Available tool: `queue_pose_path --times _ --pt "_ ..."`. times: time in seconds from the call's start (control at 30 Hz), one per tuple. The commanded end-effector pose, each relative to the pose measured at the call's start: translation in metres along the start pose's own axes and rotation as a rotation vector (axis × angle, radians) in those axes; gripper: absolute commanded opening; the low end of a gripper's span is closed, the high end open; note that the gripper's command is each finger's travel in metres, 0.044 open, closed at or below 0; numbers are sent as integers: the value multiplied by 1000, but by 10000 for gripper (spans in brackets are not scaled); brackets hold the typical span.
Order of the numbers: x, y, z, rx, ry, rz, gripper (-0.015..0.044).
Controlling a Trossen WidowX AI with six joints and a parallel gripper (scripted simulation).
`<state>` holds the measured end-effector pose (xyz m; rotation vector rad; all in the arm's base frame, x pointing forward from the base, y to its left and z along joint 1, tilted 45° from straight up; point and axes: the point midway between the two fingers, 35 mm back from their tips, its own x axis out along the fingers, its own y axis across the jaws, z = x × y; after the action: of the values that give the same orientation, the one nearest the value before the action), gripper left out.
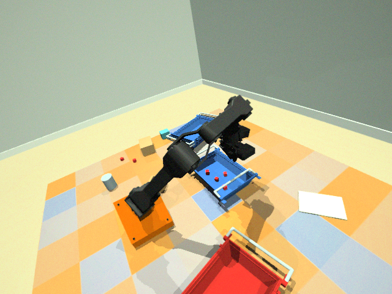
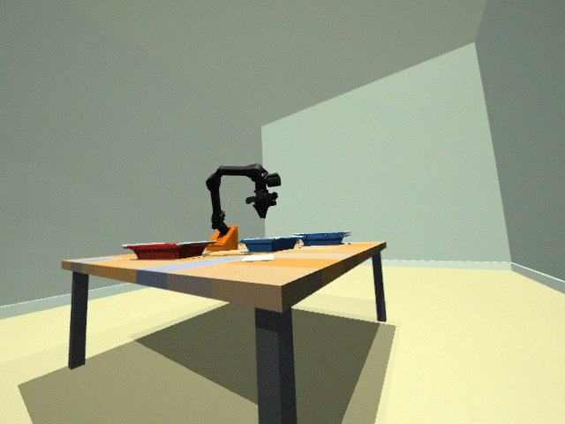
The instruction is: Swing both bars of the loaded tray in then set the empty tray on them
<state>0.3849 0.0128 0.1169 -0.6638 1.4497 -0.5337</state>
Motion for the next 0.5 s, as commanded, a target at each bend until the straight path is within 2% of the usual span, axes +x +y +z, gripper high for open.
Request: queue_pose_path --times 0.0,0.17,0.33,0.47 --pt "18 52 9 -14 28 8 90" --pt "32 141 14 -10 24 17 90" --pt "55 235 -3 -4 23 13 90" --pt "63 262 -12 -1 23 9 90"
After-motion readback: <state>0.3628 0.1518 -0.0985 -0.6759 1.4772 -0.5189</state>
